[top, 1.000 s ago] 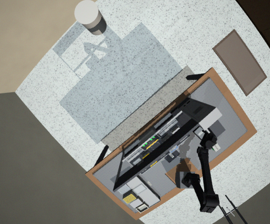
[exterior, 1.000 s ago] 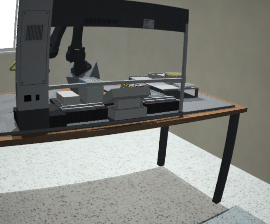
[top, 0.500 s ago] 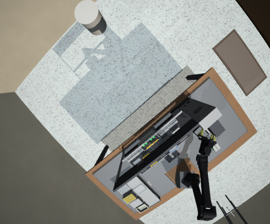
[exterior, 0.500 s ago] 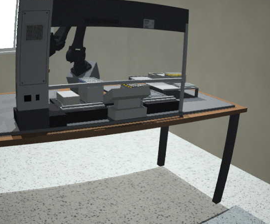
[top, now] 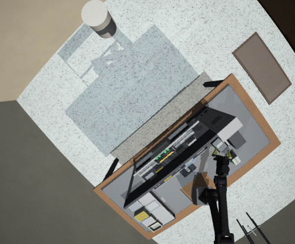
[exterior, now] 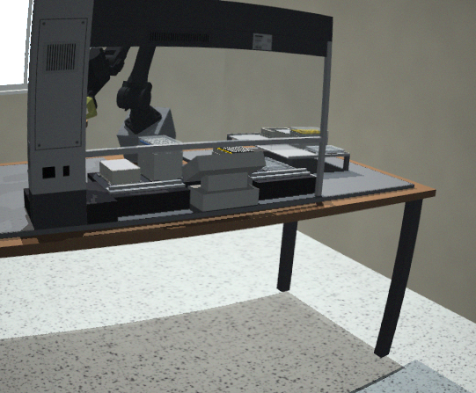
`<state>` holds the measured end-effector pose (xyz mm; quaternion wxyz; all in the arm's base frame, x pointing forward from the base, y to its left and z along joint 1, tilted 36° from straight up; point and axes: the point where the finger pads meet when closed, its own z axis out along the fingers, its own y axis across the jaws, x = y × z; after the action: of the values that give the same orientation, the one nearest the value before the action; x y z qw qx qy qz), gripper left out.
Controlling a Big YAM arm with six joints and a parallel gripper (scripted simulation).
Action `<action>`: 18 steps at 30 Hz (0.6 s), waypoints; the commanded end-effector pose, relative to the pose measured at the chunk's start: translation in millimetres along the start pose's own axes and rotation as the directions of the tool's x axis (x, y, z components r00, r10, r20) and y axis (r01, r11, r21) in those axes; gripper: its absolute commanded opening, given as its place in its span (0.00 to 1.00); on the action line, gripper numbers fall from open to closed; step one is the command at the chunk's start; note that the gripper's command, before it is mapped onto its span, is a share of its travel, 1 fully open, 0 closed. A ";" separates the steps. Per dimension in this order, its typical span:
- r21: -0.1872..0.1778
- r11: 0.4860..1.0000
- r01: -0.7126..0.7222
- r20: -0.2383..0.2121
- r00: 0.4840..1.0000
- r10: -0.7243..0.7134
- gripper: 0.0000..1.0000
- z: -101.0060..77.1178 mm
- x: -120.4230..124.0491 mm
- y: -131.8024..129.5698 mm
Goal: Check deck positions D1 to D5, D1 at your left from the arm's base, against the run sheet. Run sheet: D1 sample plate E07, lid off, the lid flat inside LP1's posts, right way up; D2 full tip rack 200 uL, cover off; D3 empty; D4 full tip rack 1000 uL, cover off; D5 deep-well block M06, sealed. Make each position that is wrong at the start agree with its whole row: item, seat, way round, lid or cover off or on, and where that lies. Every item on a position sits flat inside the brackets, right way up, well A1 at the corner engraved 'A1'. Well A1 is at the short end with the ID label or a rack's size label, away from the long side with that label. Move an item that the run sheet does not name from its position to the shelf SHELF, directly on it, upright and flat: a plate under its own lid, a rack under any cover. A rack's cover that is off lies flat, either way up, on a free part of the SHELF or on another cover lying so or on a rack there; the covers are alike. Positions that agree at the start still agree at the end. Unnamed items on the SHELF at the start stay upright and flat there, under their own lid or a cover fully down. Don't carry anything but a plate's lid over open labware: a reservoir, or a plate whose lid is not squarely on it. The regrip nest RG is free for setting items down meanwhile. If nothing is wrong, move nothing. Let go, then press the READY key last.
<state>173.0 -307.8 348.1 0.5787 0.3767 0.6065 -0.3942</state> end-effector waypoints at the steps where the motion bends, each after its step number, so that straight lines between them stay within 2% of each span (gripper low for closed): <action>1: -0.038 0.998 0.059 -0.015 0.998 -0.059 1.00 -15.9 -1.5 9.0; 5: -0.071 0.992 0.102 -0.047 0.993 -0.106 1.00 -31.9 -3.4 16.0; 8: -0.080 0.991 0.112 -0.048 0.992 -0.116 1.00 -36.2 -8.0 17.7; 10: -0.095 0.987 0.128 -0.044 0.990 -0.132 1.00 -45.5 -21.7 20.8; 18: -0.180 0.962 0.206 -0.131 0.964 -0.231 1.00 -77.6 -4.8 36.6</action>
<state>175.0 -236.2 303.4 0.4896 0.3120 0.7274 -0.3658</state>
